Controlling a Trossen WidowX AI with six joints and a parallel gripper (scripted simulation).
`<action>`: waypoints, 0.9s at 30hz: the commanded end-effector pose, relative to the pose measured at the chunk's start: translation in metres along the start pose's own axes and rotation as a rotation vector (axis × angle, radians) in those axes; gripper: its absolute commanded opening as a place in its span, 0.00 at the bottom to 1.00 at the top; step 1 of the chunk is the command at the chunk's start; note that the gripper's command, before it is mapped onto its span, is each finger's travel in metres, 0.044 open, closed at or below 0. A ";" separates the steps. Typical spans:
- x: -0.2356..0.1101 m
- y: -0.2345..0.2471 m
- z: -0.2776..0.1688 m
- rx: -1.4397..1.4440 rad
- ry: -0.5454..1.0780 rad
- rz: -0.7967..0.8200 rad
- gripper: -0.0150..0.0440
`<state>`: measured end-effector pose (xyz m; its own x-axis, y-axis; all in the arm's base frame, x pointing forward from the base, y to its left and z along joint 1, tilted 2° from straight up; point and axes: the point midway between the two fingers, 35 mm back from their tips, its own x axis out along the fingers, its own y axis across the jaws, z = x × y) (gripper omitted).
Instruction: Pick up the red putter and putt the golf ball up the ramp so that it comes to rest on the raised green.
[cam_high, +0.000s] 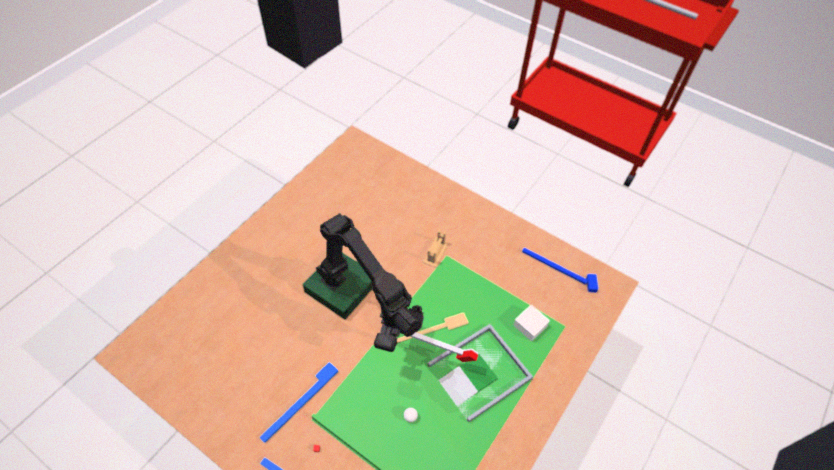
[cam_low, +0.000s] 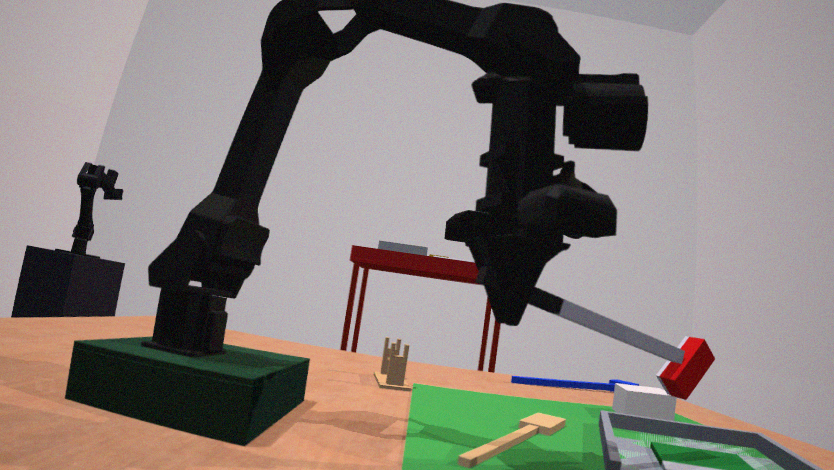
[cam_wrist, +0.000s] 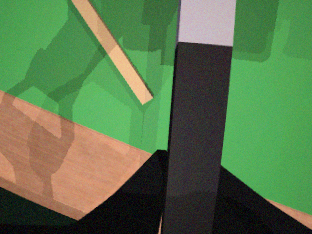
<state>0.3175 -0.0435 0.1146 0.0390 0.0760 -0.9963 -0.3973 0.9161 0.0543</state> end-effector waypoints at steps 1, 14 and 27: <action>-0.007 -0.027 -0.012 0.153 0.002 -0.024 0.25; -0.018 -0.090 -0.063 0.580 0.037 -0.063 0.25; -0.016 -0.105 -0.080 0.695 0.046 -0.073 0.25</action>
<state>0.2844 -0.1684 0.1209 -0.0085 0.0117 -0.9999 0.2694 0.9630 0.0089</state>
